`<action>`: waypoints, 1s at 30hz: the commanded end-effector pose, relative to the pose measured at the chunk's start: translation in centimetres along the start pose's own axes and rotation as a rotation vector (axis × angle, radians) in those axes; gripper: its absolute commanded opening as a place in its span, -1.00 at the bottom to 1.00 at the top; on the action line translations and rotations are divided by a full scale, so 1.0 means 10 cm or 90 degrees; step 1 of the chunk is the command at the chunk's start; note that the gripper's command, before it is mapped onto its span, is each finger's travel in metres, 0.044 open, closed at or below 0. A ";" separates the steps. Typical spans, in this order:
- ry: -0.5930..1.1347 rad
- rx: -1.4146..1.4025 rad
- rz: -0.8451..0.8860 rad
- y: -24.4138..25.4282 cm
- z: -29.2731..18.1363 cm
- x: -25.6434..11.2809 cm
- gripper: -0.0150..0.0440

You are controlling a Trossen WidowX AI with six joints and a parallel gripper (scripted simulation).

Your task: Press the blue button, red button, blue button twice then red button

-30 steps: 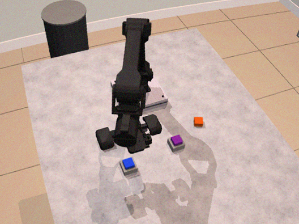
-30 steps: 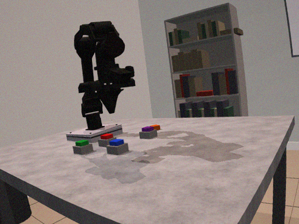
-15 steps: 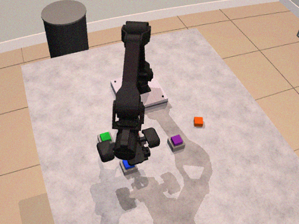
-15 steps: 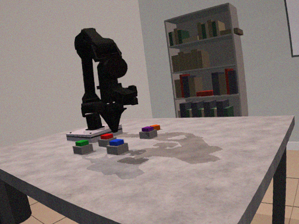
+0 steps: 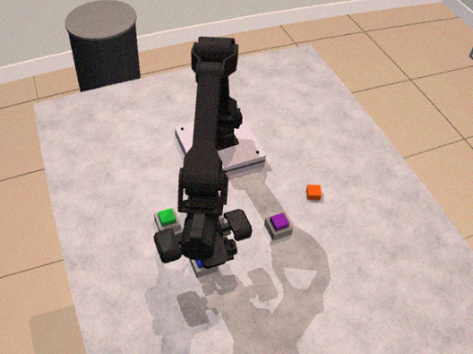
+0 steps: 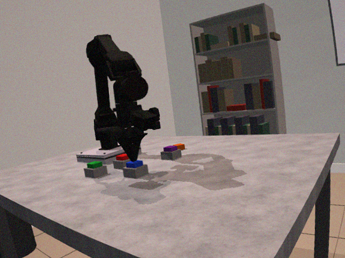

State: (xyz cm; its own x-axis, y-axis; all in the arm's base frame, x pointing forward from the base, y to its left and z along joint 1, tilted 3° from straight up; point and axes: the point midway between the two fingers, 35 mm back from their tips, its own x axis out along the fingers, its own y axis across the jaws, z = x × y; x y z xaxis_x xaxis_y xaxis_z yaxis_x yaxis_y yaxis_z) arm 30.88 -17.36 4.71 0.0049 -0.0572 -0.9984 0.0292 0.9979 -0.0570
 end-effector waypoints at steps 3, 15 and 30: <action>0.003 -0.002 0.005 0.02 -0.02 0.09 -0.42; 0.003 -0.002 0.005 0.02 -0.02 0.09 -0.42; 0.003 -0.002 0.005 0.01 -0.02 -0.24 -0.42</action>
State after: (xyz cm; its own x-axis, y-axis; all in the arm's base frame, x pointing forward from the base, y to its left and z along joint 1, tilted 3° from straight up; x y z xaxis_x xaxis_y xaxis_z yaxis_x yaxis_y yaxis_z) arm 30.62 -17.15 6.24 -0.0042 -0.0522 -0.9986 0.0262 0.9983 -0.0523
